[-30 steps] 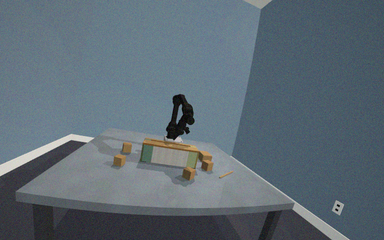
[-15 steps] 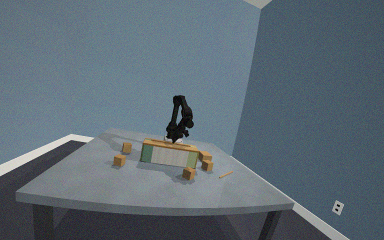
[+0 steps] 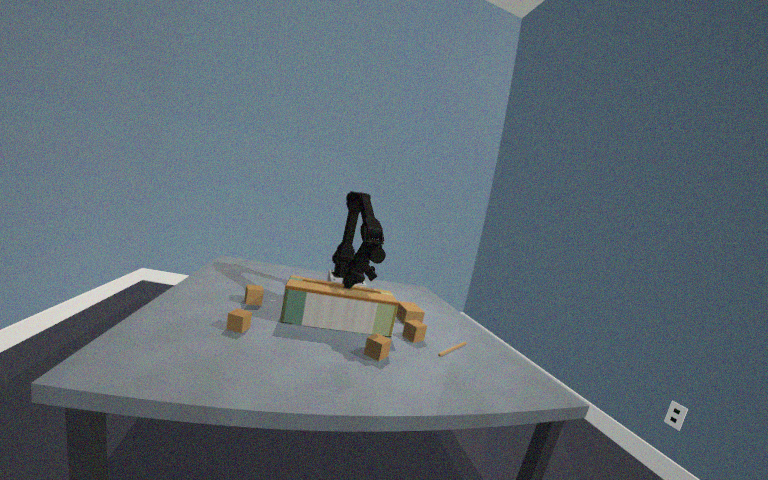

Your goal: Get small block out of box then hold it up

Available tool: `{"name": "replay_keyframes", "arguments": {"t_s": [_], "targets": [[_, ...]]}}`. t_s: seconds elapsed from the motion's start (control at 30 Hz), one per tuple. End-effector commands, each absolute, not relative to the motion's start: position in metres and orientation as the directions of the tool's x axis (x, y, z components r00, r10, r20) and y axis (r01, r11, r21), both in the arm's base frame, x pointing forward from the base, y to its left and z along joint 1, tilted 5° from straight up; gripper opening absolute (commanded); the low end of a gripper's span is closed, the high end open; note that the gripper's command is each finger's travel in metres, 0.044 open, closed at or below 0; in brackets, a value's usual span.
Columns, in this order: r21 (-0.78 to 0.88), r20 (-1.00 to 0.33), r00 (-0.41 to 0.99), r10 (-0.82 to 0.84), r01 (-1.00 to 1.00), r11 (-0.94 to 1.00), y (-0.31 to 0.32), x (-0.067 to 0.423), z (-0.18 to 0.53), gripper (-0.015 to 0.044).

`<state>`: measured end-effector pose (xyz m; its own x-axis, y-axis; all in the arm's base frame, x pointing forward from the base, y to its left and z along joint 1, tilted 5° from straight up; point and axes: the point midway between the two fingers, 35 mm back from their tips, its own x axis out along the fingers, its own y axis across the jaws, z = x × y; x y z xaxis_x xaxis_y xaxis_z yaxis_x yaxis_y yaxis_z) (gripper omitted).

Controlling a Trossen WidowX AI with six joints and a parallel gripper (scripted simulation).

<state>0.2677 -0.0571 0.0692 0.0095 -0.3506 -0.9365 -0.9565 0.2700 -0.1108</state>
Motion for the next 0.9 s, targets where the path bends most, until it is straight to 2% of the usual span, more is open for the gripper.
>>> {"name": "replay_keyframes", "arguments": {"t_s": [0.0,0.43,0.87], "targets": [[-0.106,-0.934,0.005,-0.356,-0.958,0.265,-0.058,0.267,0.063,0.04],[-0.11,-0.936,0.009,-0.351,-0.957,0.27,-0.06,0.267,0.054,0.04],[-0.109,-0.936,0.007,-0.353,-0.957,0.27,-0.092,0.258,0.054,0.04]]}}
